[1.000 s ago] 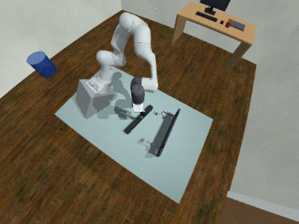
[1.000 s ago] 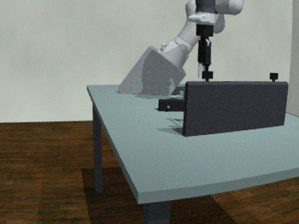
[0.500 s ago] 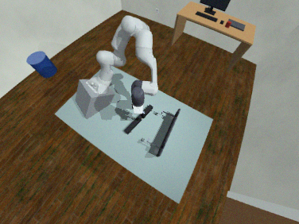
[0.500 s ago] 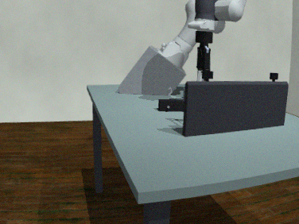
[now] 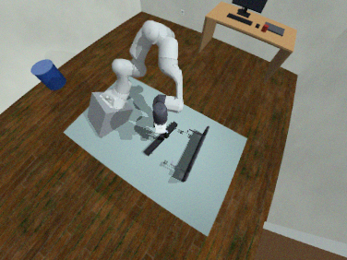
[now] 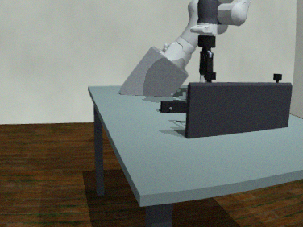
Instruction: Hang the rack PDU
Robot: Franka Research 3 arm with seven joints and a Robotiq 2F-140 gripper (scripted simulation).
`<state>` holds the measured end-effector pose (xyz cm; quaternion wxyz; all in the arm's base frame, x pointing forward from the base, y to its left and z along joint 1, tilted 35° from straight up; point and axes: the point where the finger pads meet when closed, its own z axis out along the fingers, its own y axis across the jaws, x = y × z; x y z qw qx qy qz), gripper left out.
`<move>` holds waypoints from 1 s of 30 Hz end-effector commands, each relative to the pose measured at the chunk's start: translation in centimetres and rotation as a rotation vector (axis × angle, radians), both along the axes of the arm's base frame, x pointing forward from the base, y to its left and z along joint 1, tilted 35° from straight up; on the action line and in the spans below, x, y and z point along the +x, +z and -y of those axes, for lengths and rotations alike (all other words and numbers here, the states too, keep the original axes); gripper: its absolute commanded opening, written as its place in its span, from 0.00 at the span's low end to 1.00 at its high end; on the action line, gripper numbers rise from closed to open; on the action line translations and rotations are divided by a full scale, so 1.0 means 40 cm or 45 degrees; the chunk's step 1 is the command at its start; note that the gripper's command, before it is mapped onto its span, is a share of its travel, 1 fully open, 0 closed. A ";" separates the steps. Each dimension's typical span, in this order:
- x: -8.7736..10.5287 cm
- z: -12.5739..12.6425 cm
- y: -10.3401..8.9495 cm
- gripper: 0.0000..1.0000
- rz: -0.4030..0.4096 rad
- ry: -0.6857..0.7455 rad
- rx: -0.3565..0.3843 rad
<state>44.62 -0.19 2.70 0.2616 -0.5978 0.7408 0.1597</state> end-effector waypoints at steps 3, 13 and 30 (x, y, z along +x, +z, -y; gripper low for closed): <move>0.019 -0.035 -0.060 0.55 0.020 0.015 -0.014; 0.038 -0.084 -0.133 0.55 0.020 0.015 -0.014; 0.040 -0.090 -0.142 0.55 0.020 0.015 -0.014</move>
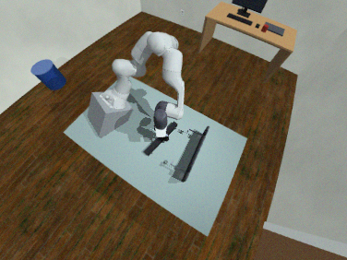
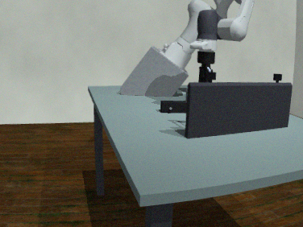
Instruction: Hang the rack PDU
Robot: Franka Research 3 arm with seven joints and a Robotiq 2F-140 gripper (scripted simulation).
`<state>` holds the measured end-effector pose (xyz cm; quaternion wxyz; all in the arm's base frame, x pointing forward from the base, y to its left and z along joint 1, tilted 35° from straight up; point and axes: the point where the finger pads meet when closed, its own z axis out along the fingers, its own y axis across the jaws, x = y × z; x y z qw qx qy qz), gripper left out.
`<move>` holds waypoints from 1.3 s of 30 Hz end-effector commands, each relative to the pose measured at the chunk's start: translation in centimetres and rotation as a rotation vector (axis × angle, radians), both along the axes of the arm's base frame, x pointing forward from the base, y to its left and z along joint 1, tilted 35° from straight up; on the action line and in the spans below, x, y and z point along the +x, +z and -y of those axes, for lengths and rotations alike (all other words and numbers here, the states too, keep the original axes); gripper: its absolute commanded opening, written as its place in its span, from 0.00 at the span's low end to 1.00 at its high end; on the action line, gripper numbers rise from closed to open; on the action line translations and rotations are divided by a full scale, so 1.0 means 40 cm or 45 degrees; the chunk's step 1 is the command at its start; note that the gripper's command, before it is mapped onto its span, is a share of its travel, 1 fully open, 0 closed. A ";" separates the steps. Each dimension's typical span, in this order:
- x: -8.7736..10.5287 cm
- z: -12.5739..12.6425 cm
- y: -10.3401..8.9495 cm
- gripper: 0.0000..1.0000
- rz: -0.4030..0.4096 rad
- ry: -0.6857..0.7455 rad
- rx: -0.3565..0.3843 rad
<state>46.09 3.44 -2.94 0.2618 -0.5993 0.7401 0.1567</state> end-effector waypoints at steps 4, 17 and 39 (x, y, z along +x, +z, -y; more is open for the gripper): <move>0.003 0.001 -0.001 0.55 0.014 0.013 -0.008; 0.003 0.001 -0.001 0.55 0.014 0.013 -0.008; 0.003 0.001 -0.001 0.00 0.014 0.013 -0.008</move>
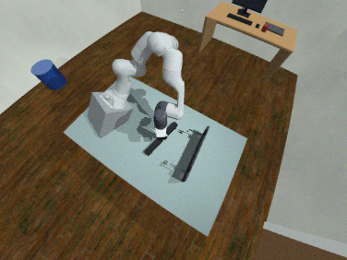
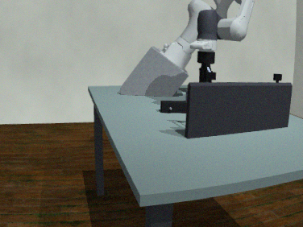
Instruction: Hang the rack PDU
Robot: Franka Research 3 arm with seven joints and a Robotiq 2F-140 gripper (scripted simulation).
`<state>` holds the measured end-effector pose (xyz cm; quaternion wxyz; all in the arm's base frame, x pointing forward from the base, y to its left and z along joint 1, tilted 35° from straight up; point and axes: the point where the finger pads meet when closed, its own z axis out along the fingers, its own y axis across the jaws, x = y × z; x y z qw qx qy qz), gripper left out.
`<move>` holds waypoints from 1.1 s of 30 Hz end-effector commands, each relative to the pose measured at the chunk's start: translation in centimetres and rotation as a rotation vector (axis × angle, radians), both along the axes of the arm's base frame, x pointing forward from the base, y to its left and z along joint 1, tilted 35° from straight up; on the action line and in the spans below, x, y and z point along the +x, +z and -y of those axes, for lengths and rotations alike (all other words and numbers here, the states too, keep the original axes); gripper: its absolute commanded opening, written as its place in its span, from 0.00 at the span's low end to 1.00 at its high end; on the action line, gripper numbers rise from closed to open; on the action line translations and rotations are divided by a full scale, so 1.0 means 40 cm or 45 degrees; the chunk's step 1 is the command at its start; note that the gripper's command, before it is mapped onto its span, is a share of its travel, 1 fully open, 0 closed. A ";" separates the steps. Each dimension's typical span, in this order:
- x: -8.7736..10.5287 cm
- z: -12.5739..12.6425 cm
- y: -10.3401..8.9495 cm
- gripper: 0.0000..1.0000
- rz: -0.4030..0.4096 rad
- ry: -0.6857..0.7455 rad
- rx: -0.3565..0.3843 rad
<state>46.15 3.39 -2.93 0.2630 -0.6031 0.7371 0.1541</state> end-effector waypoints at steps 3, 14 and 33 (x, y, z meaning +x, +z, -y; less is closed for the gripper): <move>0.001 0.000 -0.001 0.00 0.004 0.004 -0.004; 0.001 0.000 -0.001 0.00 0.004 0.004 -0.004; -0.006 0.021 0.031 0.00 0.004 0.004 -0.004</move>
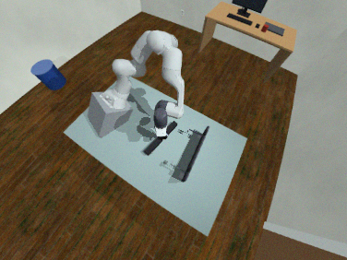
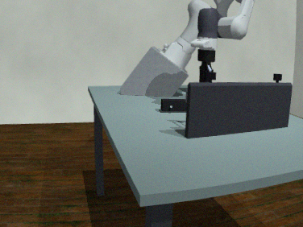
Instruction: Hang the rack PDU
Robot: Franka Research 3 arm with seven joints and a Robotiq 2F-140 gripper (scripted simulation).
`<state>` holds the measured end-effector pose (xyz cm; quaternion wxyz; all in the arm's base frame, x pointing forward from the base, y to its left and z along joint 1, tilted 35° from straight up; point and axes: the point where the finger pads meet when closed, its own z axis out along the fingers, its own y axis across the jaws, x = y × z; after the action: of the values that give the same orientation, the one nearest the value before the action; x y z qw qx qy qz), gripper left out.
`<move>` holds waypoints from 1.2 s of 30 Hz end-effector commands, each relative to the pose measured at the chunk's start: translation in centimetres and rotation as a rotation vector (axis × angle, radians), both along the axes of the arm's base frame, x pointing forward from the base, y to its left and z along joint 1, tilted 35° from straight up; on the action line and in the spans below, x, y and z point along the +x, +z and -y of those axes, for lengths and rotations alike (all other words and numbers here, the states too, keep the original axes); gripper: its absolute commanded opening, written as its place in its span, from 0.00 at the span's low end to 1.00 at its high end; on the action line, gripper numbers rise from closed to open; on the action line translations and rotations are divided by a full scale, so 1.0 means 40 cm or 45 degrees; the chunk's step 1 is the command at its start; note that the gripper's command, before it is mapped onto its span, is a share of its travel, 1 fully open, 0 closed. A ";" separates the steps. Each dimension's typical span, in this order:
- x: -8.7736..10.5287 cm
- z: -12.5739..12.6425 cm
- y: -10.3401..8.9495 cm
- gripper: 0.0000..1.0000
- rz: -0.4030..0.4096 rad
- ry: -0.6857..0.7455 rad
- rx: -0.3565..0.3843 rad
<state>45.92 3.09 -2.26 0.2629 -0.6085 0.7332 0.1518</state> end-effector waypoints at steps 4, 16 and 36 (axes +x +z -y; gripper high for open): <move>-0.007 0.030 0.039 0.00 -0.004 -0.011 0.003; -0.025 0.079 0.112 0.00 -0.004 -0.011 0.003; -0.037 0.112 0.161 0.00 -0.004 -0.011 0.003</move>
<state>44.48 -1.17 4.04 0.2640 -0.6117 0.7306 0.1496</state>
